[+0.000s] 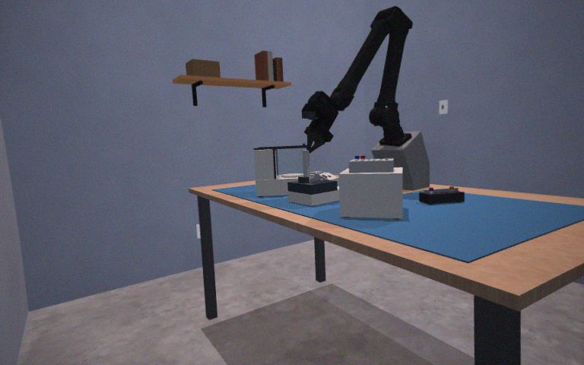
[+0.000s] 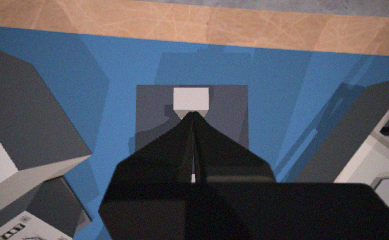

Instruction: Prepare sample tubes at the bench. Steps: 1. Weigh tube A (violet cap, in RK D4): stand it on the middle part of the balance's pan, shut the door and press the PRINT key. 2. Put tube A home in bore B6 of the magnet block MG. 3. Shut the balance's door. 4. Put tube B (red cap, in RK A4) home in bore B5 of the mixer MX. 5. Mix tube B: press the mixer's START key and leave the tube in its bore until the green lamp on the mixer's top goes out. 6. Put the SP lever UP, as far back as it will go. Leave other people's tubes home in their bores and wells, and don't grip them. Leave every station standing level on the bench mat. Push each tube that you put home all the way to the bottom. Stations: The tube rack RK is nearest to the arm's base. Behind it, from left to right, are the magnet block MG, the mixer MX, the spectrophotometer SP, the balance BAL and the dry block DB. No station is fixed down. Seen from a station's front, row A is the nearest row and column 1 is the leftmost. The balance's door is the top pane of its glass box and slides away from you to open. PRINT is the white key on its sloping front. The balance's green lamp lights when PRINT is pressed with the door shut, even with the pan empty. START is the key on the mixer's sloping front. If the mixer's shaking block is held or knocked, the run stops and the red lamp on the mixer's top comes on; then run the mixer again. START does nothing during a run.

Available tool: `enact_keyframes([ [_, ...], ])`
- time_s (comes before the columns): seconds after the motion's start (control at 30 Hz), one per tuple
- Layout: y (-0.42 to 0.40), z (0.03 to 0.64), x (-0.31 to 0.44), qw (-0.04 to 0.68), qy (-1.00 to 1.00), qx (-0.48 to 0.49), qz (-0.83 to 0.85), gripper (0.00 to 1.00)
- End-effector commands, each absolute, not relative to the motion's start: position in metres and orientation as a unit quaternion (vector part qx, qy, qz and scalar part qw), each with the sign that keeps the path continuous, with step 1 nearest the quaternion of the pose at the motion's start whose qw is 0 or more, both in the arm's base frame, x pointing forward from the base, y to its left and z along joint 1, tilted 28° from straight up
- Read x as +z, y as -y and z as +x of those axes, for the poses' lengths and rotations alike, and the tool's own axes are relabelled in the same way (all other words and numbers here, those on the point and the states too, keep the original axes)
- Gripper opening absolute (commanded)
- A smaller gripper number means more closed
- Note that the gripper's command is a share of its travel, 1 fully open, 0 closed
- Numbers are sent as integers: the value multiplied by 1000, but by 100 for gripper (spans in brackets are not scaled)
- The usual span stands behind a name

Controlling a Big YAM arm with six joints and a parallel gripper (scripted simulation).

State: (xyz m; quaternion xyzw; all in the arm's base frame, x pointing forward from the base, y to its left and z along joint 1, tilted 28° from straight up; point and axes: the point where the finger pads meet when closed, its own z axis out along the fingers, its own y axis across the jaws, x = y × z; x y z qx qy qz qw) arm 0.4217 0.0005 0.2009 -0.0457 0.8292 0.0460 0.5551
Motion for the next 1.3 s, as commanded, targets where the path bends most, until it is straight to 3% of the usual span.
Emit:
enact_keyframes([
  [0.0,-5,437,224,565,-822,51,-44,0],
  [0.53,-6,450,231,566,-822,51,-44,0],
  [1.27,5,406,211,560,-826,43,-43,0],
])
